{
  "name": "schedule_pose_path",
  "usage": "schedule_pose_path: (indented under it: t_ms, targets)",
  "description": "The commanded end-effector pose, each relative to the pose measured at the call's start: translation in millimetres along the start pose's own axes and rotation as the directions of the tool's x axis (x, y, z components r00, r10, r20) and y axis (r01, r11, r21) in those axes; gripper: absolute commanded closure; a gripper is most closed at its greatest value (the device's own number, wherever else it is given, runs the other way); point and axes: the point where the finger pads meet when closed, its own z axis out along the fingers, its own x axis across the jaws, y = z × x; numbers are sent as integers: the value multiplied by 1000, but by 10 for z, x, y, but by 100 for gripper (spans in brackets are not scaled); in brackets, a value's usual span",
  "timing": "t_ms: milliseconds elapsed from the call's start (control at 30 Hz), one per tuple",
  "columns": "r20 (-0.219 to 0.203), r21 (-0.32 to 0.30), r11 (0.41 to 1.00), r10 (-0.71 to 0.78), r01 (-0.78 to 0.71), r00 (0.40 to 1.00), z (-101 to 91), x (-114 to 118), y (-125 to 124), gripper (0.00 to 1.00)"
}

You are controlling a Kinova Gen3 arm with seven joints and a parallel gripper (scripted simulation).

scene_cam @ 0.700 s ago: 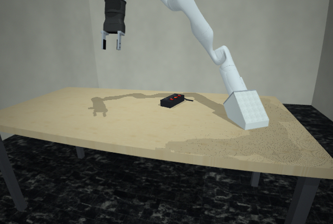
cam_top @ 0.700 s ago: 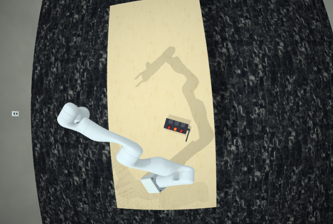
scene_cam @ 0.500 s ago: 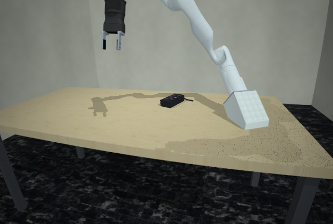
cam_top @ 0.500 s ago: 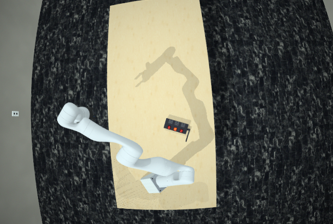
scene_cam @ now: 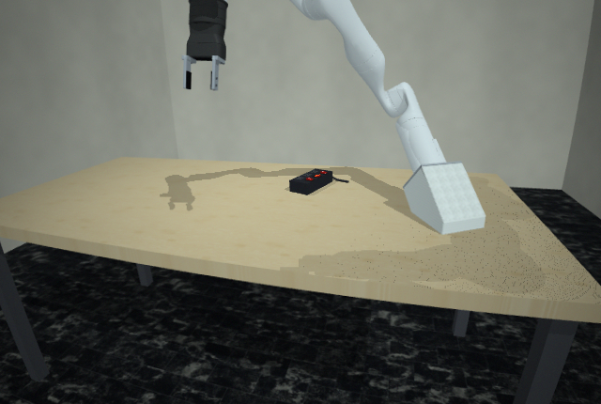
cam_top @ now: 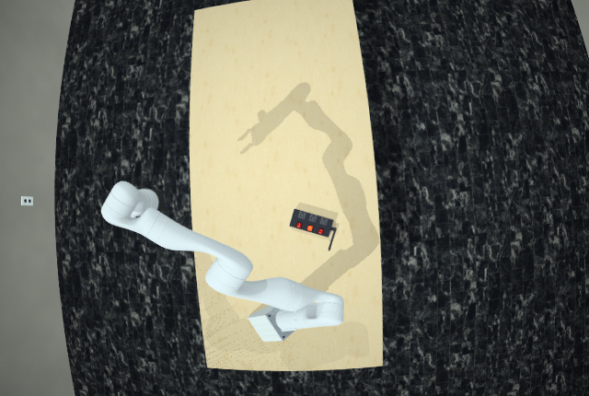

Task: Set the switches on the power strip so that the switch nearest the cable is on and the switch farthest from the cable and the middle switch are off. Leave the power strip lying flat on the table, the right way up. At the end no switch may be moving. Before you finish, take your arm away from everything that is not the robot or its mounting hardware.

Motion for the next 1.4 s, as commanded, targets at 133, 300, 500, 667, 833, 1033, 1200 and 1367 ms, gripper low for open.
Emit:
schedule_pose_path:
  t_ms: [133,300,500,667,833,1033,1200,1367]
  targets:
    - [-5,5,1000,20,-20,1000,-12,14,-5,0]
    - [-4,0,999,50,-50,999,31,27,25,0]
    - [-5,-8,996,93,-93,996,95,49,77,0]
    - [-8,-23,985,173,-173,985,211,88,189,0]
    - [-14,-40,958,283,-283,959,366,132,373,0]
    - [-22,-54,918,391,-392,920,514,165,588,0]
    - [-37,-67,836,544,-545,838,716,185,951,0]
    - [-55,-73,708,701,-703,711,924,158,1417,0]
